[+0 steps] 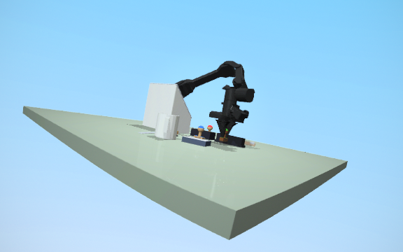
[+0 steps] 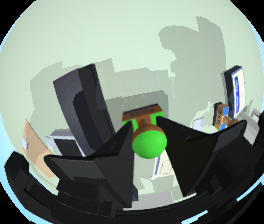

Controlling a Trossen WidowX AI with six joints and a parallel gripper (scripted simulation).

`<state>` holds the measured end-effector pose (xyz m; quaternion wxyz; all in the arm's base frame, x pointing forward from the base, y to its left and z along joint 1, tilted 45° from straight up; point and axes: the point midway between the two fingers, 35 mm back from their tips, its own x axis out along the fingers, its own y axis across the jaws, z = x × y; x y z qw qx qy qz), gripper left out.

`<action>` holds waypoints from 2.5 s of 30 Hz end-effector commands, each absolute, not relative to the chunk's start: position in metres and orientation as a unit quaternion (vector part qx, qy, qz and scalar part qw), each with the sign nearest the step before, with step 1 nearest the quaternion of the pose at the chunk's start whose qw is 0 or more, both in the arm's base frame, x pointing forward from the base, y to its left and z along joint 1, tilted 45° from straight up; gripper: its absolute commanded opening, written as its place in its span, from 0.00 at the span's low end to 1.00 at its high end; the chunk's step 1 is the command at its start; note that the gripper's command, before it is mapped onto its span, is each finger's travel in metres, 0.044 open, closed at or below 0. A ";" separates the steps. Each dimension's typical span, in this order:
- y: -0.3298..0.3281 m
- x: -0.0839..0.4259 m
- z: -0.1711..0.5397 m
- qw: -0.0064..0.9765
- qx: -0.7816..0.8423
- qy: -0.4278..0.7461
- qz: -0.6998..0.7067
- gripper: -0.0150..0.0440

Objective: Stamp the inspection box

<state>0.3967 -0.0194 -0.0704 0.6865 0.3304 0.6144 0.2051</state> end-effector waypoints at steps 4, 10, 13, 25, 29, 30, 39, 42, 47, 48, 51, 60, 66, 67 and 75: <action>-0.022 0.396 -0.068 0.687 0.327 0.615 0.205 0.25; -0.024 0.396 -0.066 0.687 0.327 0.615 0.204 0.25; -0.025 0.396 -0.065 0.687 0.327 0.615 0.204 0.25; -0.030 0.395 -0.061 0.687 0.327 0.615 0.204 0.25; -0.031 0.395 -0.060 0.687 0.327 0.615 0.204 0.25; -0.031 0.395 -0.059 0.687 0.327 0.615 0.204 0.25; -0.034 0.394 -0.056 0.687 0.327 0.615 0.204 0.25; -0.035 0.394 -0.055 0.687 0.327 0.615 0.204 0.25; -0.037 0.394 -0.053 0.687 0.327 0.615 0.204 0.25; -0.037 0.394 -0.053 0.687 0.327 0.615 0.204 0.25; -0.038 0.393 -0.052 0.687 0.327 0.615 0.204 0.25; -0.041 0.393 -0.049 0.687 0.327 0.615 0.204 0.25; -0.043 0.392 -0.047 0.687 0.327 0.615 0.204 0.25; -0.044 0.392 -0.046 0.687 0.327 0.615 0.204 0.25; -0.046 0.391 -0.044 0.687 0.327 0.615 0.204 0.25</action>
